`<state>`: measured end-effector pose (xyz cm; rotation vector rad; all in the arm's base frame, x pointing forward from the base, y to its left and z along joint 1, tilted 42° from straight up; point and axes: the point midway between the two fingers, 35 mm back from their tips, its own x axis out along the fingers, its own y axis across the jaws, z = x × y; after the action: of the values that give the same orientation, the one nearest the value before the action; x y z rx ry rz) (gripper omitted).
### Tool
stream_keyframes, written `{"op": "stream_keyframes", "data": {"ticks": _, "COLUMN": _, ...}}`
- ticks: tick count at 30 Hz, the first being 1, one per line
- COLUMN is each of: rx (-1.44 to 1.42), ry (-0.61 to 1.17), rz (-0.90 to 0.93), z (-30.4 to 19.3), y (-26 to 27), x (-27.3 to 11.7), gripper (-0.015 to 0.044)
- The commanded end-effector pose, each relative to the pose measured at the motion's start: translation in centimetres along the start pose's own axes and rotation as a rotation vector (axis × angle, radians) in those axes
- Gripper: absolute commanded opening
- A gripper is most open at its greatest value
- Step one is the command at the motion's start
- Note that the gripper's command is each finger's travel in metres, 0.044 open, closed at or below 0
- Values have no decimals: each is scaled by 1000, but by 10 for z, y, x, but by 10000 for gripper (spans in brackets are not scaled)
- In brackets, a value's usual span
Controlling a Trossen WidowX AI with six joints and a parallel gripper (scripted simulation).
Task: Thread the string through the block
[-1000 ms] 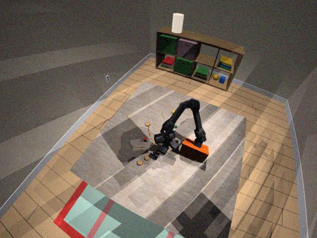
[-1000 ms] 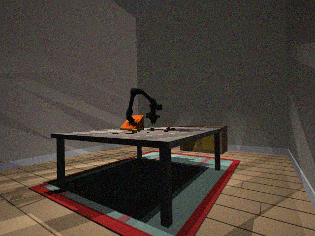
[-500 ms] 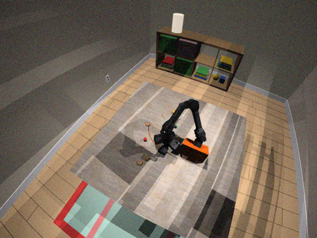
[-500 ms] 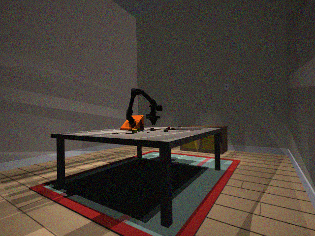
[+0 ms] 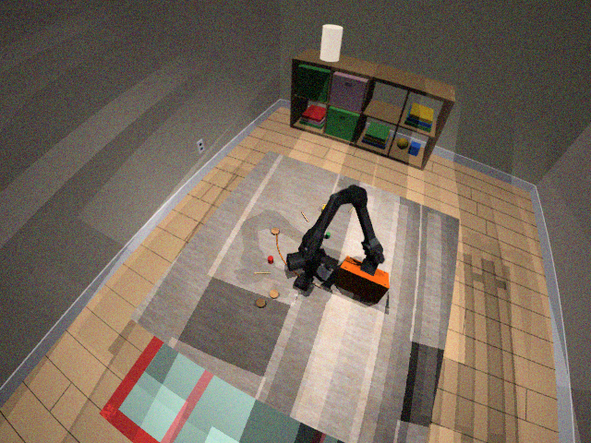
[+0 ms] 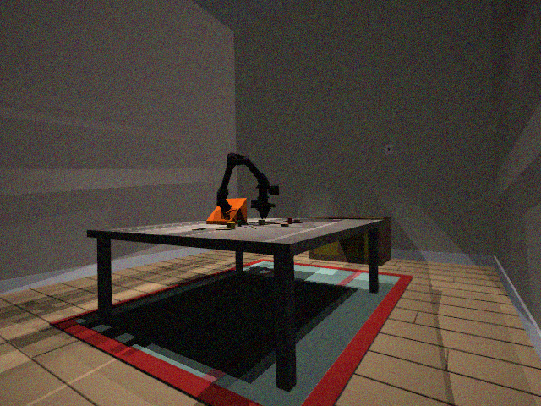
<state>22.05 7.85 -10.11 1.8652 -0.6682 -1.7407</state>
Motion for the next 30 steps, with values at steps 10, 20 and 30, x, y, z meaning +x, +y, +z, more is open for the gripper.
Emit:
{"op": "stream_keyframes", "data": {"ticks": 10, "rx": -5, "ry": 0, "rz": 5, "z": 1, "y": 2, "x": 21, "gripper": 124}}
{"op": "stream_keyframes", "data": {"ticks": 20, "rx": 0, "ry": -2, "rz": 4, "z": 2, "y": 2, "x": 25, "gripper": 45}}
{"op": "stream_keyframes", "data": {"ticks": 30, "rx": 0, "ry": -2, "rz": 4, "z": 2, "y": 2, "x": 25, "gripper": 0}}
